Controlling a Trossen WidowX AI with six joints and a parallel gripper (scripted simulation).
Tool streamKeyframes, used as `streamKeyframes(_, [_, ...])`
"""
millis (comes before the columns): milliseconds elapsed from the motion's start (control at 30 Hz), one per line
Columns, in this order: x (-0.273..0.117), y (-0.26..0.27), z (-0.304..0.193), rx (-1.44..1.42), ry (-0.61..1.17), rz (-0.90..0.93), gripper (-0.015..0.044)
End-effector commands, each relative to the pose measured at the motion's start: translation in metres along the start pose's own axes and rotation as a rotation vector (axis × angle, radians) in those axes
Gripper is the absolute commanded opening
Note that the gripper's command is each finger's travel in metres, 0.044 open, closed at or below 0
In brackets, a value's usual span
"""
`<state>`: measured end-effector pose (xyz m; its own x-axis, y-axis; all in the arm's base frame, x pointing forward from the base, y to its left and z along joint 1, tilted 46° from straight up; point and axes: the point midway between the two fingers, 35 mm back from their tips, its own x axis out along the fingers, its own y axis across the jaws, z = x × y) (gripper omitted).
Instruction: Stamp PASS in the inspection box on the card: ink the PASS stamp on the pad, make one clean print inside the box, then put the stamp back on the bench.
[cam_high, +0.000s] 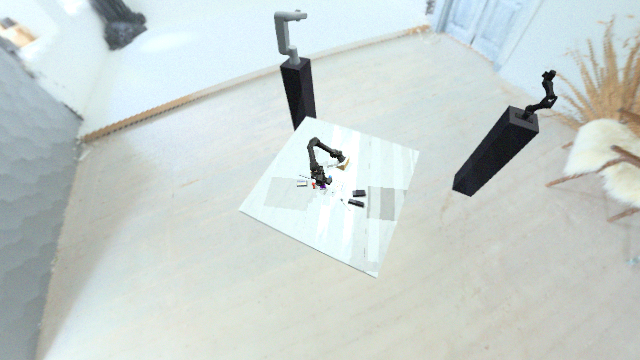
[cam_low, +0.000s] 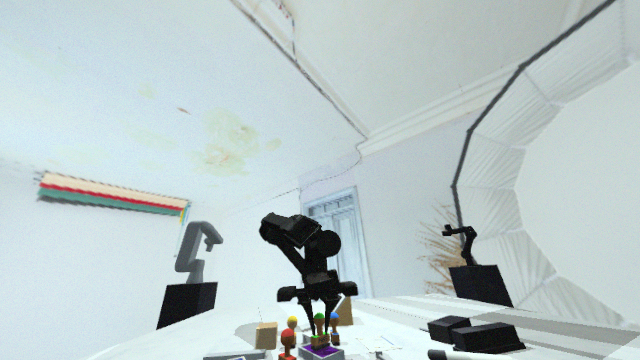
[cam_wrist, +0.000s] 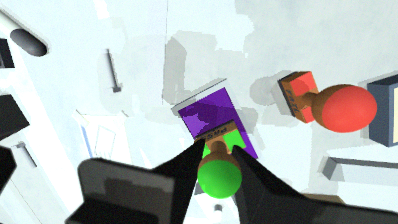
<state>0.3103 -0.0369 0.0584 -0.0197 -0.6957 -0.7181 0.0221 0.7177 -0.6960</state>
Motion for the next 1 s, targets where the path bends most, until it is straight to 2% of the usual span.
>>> streamKeyframes(0, [0.0012, -0.0006, -0.0009, -0.006, 0.0, -0.006, 0.0])
streamKeyframes(967, [0.0063, -0.0007, -0.0009, 0.001, 0.0, -0.009, 0.0])
